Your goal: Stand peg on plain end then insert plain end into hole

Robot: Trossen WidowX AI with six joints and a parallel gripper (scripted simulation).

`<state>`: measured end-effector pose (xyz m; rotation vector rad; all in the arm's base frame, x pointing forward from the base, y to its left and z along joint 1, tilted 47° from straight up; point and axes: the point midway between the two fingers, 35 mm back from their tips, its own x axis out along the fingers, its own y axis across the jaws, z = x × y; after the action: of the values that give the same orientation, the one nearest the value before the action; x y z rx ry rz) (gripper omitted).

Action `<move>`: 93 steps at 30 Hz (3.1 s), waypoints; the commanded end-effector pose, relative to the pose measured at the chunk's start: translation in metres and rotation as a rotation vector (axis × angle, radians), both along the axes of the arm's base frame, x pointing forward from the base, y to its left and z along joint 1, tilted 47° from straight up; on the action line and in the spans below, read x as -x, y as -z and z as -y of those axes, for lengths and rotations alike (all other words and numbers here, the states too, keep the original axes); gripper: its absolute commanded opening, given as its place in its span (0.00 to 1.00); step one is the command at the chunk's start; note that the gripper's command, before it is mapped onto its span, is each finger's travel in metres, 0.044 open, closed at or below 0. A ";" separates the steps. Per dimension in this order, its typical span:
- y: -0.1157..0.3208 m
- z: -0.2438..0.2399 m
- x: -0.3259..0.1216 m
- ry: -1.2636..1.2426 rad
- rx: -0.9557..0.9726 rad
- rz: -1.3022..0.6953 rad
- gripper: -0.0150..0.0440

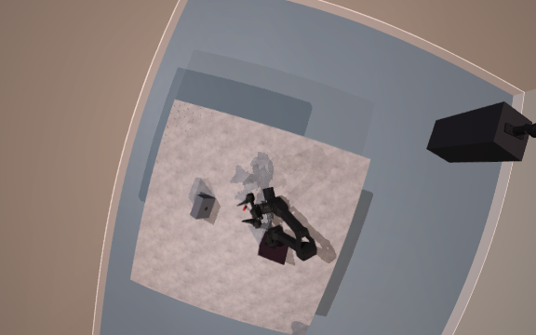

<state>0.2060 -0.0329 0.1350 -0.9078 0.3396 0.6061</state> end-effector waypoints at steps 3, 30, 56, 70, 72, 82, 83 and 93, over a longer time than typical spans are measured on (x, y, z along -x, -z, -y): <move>-0.037 -0.036 -0.001 0.020 0.038 0.017 1.00; -0.066 -0.066 0.013 0.223 -0.104 -0.132 1.00; -0.016 -0.037 0.014 0.729 0.220 -0.712 1.00; -0.023 -0.028 0.000 0.957 0.639 -0.720 1.00; -0.026 -0.029 -0.005 0.977 0.704 -0.697 1.00; -0.029 -0.031 -0.011 0.997 0.784 -0.660 1.00; -0.029 -0.031 -0.011 0.997 0.784 -0.660 1.00; -0.017 -0.018 -0.013 0.996 0.774 -0.692 1.00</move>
<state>0.2191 -0.0077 0.1588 -1.0793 1.5961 -0.2146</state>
